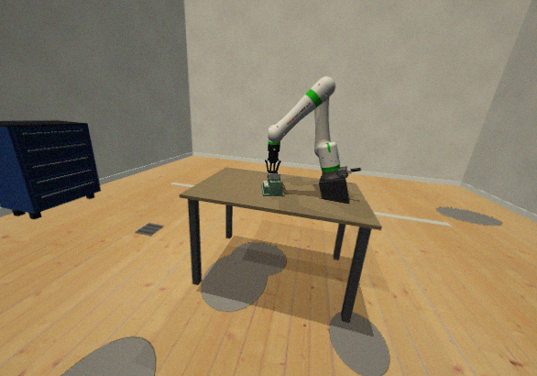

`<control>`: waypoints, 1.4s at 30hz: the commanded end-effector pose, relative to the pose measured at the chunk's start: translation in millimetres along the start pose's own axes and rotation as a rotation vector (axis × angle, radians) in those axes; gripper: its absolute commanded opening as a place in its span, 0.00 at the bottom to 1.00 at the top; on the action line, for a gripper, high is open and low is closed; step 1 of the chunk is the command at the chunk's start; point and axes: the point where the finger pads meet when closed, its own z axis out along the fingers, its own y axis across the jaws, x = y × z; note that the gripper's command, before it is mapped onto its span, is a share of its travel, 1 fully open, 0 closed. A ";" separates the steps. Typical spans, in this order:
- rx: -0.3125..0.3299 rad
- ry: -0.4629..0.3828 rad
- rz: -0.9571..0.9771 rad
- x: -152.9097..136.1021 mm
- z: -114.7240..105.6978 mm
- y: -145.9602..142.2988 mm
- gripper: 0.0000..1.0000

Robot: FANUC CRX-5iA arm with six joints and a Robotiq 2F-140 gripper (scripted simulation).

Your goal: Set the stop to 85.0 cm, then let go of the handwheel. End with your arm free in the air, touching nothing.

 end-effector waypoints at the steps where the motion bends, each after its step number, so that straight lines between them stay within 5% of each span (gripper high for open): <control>1: 0.000 0.000 0.000 0.1 0.3 4.8 0.04; 42: 0.000 0.000 0.000 0.1 -35.7 36.2 0.04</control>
